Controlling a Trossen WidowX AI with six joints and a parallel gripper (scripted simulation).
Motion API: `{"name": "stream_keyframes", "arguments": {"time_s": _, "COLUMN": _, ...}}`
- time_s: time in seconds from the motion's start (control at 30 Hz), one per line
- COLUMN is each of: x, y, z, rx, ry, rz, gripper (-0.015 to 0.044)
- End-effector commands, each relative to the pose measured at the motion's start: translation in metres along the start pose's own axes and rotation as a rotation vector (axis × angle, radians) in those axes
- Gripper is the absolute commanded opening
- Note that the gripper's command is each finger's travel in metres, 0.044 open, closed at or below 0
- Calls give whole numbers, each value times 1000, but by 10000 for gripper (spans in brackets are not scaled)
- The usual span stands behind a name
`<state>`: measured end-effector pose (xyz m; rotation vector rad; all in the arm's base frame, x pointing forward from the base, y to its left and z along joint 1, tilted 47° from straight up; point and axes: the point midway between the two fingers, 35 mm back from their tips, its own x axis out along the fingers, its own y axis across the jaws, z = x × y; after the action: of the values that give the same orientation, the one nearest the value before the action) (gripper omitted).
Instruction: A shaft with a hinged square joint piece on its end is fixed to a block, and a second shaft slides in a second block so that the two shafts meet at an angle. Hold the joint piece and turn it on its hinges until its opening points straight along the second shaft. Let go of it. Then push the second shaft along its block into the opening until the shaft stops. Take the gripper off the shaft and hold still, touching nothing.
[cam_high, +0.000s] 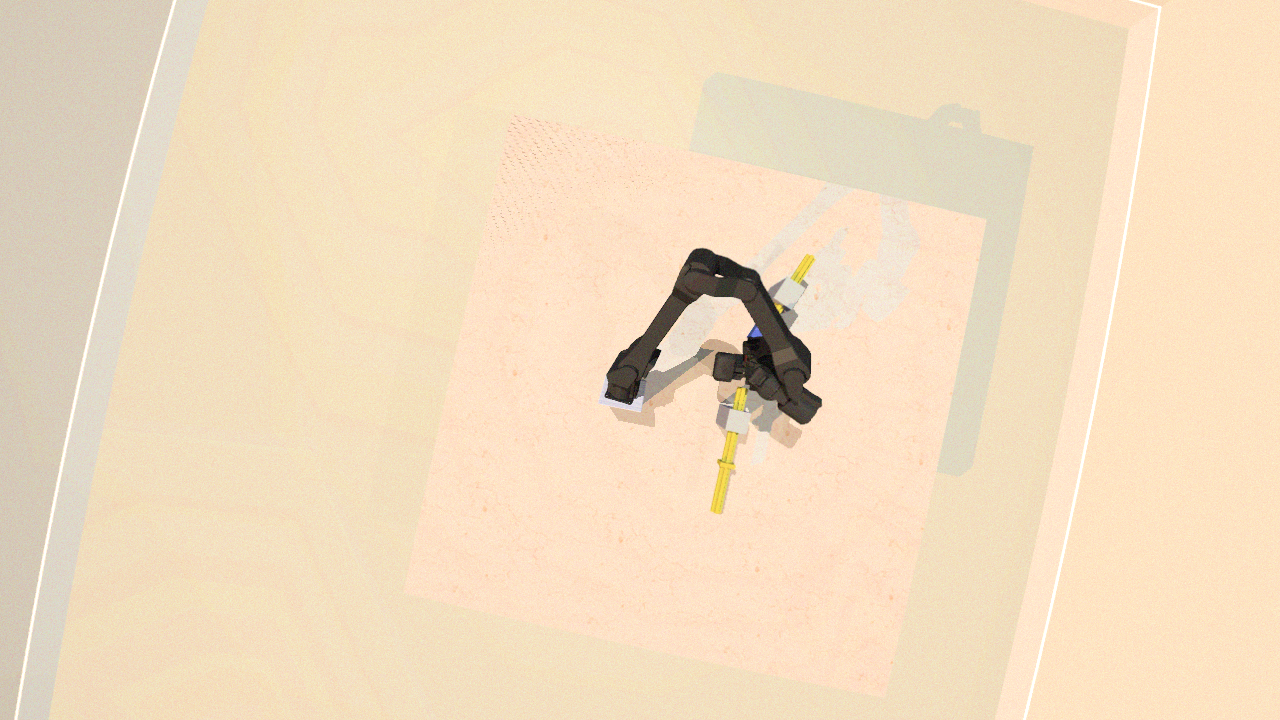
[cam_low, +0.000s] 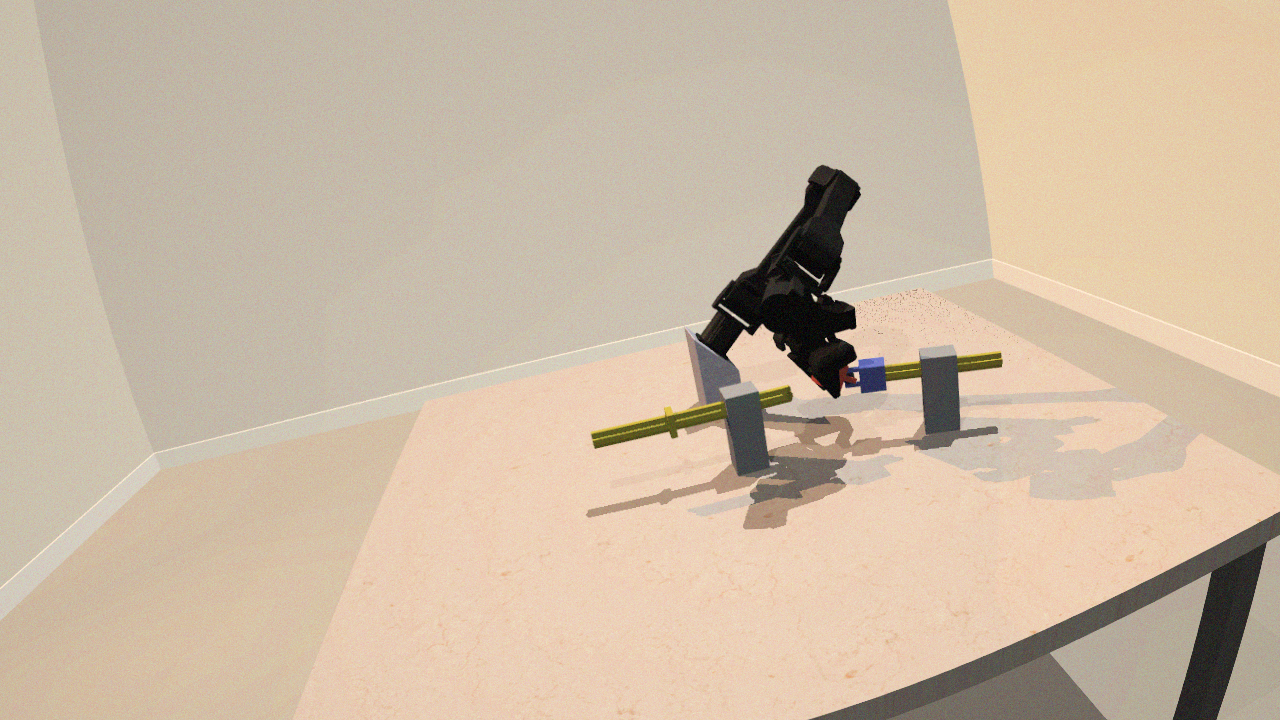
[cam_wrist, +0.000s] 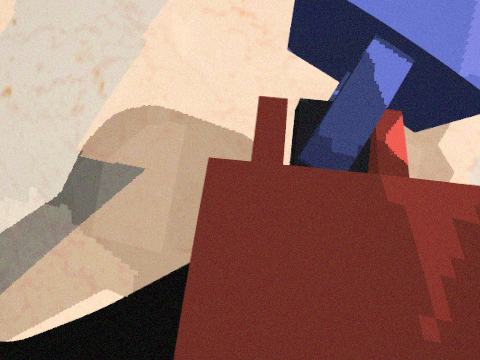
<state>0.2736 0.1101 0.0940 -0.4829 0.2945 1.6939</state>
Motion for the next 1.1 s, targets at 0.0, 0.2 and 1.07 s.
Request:
{"name": "stream_keyframes", "arguments": {"time_s": 0.0, "x": 0, "y": 0, "z": 0, "rx": 0, "ry": 1, "rz": 0, "gripper": 79}}
{"name": "stream_keyframes", "arguments": {"time_s": 0.2, "x": 0, "y": 0, "z": 0, "rx": 0, "ry": 1, "rz": 0, "gripper": 173}}
{"name": "stream_keyframes", "arguments": {"time_s": 1.07, "x": -11, "y": 0, "z": 3, "rx": -1, "ry": 110, "rz": 9, "gripper": 440}}
